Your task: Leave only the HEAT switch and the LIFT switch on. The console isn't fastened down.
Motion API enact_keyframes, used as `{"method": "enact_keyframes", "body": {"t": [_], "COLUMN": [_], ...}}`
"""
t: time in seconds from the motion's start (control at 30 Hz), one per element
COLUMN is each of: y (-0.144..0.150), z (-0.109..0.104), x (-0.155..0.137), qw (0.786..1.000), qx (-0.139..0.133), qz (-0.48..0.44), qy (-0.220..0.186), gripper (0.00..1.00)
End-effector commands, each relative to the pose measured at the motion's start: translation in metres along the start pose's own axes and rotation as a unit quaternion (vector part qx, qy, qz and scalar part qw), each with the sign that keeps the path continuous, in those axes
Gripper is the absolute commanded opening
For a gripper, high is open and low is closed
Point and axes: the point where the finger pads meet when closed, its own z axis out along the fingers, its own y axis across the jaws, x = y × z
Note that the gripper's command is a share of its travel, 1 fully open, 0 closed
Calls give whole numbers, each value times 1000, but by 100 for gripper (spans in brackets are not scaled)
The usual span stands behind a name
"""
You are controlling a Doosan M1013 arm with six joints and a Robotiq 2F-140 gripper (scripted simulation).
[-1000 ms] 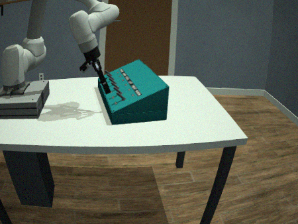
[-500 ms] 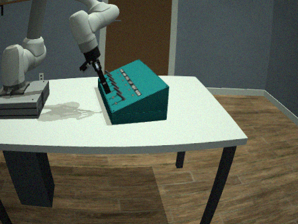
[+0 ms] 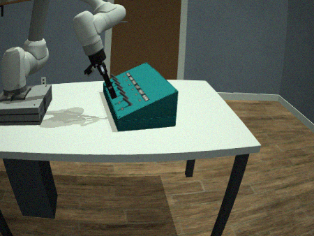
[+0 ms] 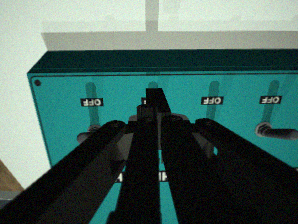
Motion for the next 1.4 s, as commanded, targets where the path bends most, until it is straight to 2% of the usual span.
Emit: {"method": "enact_keyframes", "body": {"t": [0.0, 1.37], "y": [0, 0], "z": [0, 0], "x": [-1, -30], "qw": [1000, 1000], "qx": [0, 0], "qz": [0, 0], "qy": [-1, -1], "gripper": [10, 10]}}
